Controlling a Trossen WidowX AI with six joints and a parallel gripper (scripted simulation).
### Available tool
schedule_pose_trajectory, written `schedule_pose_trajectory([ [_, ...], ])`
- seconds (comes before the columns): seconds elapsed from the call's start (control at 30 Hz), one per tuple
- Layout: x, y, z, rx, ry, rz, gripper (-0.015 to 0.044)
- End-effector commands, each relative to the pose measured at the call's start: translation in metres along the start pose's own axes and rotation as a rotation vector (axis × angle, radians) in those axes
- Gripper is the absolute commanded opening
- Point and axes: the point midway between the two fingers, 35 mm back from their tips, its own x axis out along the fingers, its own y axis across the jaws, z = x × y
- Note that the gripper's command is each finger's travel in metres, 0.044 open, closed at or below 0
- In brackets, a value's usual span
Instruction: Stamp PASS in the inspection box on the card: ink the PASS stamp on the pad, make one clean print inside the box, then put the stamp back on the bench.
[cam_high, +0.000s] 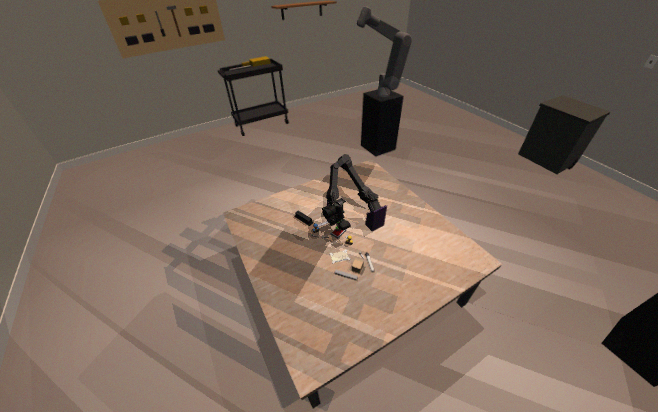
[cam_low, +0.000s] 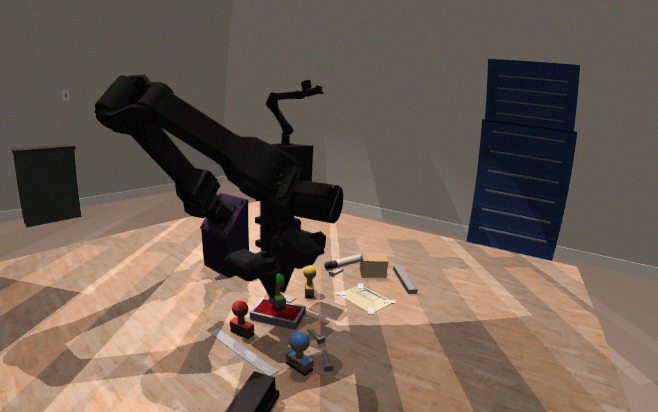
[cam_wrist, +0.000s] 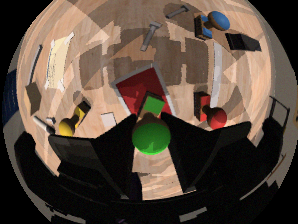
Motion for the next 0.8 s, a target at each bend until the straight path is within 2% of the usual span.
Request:
schedule_pose_trajectory([
  [0.0, -0.007, 0.000, 0.002, 0.006, -0.007, 0.004, 0.0000],
  [0.77, -0.044, 0.000, 0.001, 0.006, -0.006, 0.003, 0.0000],
])
